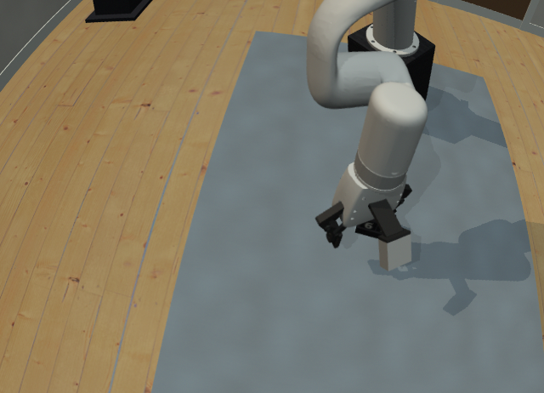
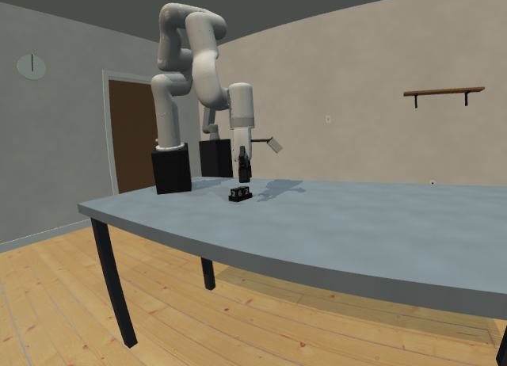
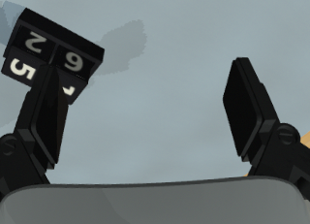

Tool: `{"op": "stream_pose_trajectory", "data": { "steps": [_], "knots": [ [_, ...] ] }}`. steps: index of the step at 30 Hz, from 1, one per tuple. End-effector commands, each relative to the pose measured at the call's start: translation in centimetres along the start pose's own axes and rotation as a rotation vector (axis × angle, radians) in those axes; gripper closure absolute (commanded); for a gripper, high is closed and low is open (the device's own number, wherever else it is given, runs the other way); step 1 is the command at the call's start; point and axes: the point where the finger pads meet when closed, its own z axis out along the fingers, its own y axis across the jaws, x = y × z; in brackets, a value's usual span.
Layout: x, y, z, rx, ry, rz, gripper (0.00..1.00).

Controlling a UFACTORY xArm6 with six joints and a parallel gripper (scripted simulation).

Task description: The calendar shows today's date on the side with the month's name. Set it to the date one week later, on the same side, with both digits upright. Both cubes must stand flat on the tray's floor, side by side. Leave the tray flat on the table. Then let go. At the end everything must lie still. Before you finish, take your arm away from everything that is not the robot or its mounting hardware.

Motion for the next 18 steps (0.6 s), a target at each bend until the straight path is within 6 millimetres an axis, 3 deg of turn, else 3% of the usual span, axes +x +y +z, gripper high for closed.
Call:
{"op": "stream_pose_trajectory", "data": {
  "steps": [1, 18],
  "knots": [
    [0.11, 0.09, -0.10, -0.002, 0.003, 0.000, 0.00],
    [0.11, 0.09, -0.10, -0.002, 0.003, 0.006, 0.00]
  ]
}}
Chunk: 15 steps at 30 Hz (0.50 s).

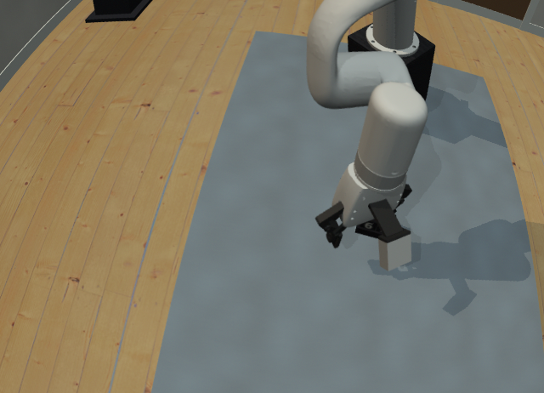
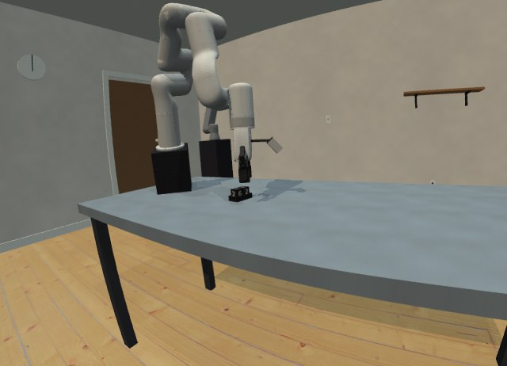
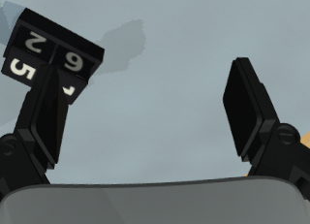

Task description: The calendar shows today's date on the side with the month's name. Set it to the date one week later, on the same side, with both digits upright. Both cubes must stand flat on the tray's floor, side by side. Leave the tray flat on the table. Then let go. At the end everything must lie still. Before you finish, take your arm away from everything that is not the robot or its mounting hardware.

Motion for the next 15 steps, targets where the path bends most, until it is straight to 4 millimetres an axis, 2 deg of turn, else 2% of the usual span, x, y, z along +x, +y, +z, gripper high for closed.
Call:
{"op": "stream_pose_trajectory", "data": {
  "steps": [1, 8, 11, 15],
  "knots": [
    [0.1, 0.1, -0.1, -0.002, 0.003, 0.017, 0.00],
    [-0.3, 0.0, -0.1, -0.002, 0.003, 0.241, 0.00],
    [-0.3, 0.0, -0.1, -0.002, 0.003, 0.247, 0.00],
    [-1.9, -0.6, -0.1, -0.002, 0.003, 0.262, 0.00]
  ]
}}
